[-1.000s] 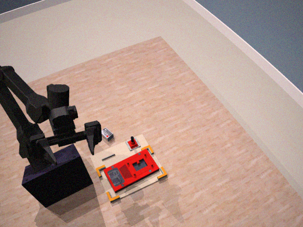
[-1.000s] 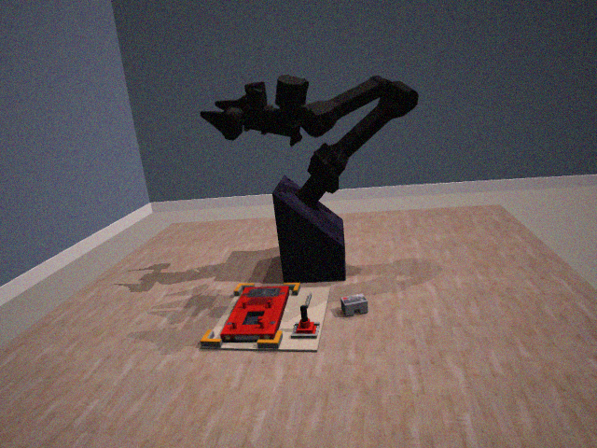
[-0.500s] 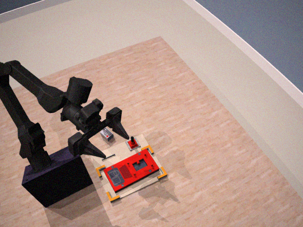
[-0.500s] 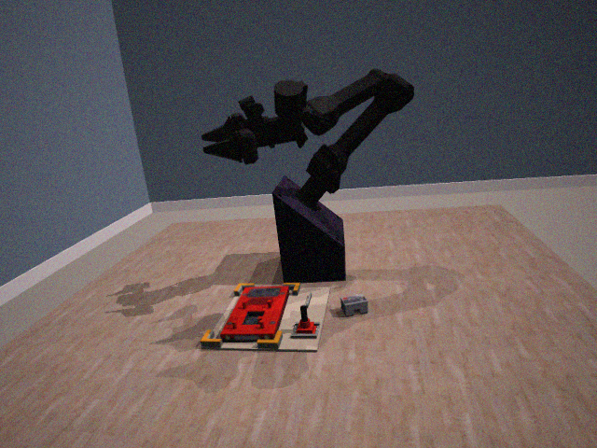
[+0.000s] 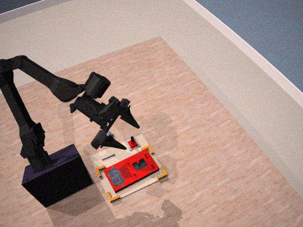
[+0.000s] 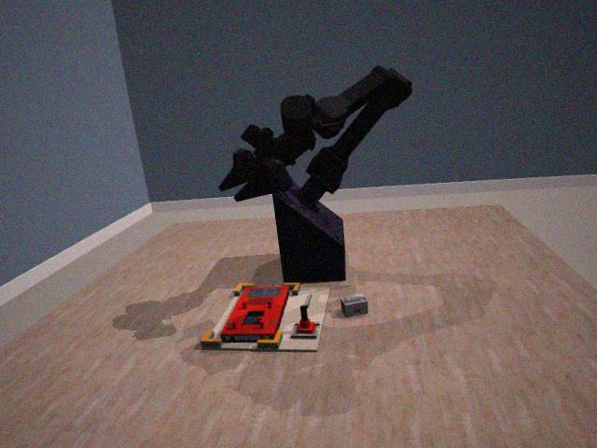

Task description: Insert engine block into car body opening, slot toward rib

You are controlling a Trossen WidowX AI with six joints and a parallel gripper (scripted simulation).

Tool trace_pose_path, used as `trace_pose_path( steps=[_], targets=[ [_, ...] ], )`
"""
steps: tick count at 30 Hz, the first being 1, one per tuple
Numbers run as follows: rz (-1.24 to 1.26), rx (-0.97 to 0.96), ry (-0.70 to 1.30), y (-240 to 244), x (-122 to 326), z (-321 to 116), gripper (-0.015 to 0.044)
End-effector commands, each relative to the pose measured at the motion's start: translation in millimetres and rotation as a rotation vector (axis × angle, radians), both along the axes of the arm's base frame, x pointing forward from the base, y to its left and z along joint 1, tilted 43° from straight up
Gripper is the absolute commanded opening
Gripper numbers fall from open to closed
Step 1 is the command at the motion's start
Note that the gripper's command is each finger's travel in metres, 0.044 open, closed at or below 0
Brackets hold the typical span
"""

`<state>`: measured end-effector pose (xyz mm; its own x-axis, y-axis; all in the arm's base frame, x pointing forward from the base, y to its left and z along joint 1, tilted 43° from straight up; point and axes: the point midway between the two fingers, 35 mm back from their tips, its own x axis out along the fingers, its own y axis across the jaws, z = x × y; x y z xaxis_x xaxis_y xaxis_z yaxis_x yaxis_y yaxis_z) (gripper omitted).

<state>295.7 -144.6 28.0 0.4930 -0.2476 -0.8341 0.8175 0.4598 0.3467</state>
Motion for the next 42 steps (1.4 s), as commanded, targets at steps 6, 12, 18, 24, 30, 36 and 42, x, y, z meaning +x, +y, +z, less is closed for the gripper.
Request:
trace_pose_path(
  steps=[6, 12, 18, 24, 30, 36, 42],
  targets=[
    [0.073, 0.276, 0.044, 64.5, 17.2, -9.2, 0.044],
    [0.104, 0.458, 0.108, 108.9, 20.0, -11.5, 0.044],
    [0.118, 0.635, 0.197, 152.5, 17.1, -10.3, 0.044],
    [0.113, 0.801, 0.307, 197.3, 12.0, -2.1, 0.044],
    [0.092, 0.949, 0.439, 239.6, 2.7, 9.6, 0.044],
    [0.069, 1.031, 0.532, 264.3, -5.3, 18.1, 0.044],
    [0.069, 1.031, 0.532, 279.1, -8.1, -1.1, 0.044]
  ],
)
